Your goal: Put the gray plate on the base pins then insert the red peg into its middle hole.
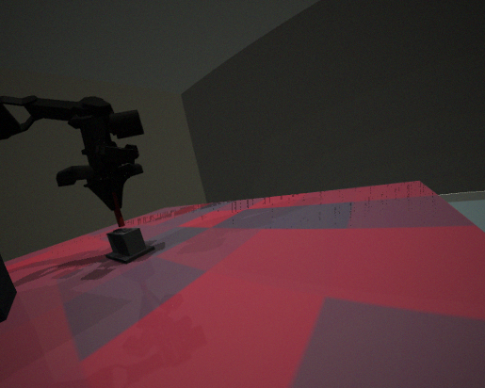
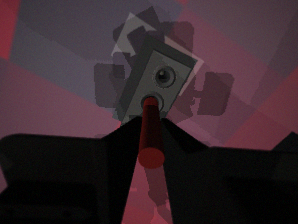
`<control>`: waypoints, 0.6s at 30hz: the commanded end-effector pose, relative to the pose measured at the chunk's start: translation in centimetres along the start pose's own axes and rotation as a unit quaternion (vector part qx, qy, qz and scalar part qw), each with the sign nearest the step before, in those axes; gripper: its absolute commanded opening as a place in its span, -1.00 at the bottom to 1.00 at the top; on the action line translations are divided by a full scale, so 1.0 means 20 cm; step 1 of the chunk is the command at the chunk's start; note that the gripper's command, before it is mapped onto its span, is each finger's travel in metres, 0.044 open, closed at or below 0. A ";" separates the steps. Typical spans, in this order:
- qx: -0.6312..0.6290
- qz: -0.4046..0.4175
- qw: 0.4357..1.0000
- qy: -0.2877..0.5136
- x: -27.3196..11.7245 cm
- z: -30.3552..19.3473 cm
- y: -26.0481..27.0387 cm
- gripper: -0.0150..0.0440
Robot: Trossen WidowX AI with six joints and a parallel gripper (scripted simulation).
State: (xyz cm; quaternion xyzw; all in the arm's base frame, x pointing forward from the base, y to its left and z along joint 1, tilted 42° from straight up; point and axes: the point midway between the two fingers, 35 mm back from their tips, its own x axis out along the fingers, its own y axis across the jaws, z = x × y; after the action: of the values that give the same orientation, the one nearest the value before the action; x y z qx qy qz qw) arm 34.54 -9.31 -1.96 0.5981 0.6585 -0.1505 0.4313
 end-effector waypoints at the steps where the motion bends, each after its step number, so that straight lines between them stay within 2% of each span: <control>1: 0.003 -0.001 1.000 0.002 0.03 -0.01 0.00 -0.49; 18: 0.000 -0.003 1.000 0.001 0.05 -0.01 -0.01 -0.49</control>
State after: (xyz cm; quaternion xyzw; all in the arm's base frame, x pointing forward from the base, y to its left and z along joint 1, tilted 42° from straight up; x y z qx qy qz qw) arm 34.44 -8.47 -2.68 0.5964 0.6605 -0.1512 0.4303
